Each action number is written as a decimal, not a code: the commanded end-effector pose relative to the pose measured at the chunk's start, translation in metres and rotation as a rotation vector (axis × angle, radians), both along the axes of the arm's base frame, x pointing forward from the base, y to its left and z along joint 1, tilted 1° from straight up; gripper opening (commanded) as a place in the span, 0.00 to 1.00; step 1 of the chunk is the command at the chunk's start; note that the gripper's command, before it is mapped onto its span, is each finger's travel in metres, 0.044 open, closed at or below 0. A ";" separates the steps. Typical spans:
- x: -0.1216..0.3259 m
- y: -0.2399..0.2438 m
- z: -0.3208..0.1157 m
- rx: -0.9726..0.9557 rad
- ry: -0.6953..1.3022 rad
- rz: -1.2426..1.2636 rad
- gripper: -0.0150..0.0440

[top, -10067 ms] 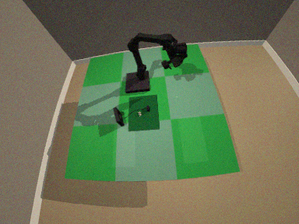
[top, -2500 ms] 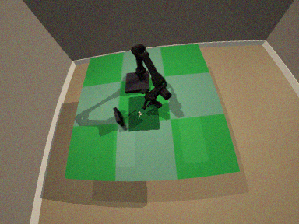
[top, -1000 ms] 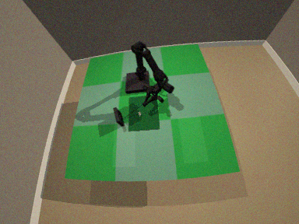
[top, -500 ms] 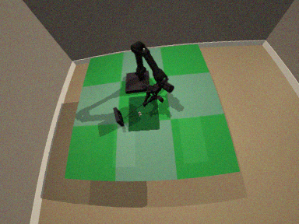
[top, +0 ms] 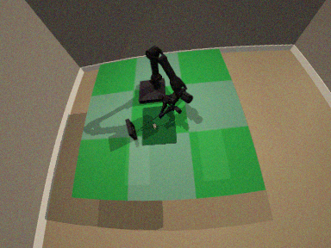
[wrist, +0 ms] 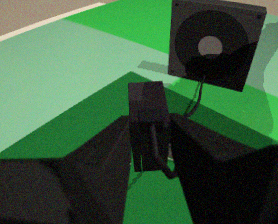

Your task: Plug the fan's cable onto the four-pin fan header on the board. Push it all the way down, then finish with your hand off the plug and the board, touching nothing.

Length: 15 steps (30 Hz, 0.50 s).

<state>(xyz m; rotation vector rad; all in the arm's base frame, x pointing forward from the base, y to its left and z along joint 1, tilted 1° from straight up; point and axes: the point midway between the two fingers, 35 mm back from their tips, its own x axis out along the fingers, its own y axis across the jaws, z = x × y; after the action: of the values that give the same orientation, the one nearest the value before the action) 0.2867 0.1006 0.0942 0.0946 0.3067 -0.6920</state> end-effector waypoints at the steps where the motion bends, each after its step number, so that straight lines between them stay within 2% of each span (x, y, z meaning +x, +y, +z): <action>1: -0.001 0.001 -0.004 0.001 -0.002 -0.001 0.25; 15: -0.004 0.004 -0.016 0.001 -0.002 -0.001 0.25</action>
<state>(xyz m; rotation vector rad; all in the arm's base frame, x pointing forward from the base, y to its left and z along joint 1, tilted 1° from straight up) 0.2838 0.1038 0.0812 0.0936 0.3091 -0.6919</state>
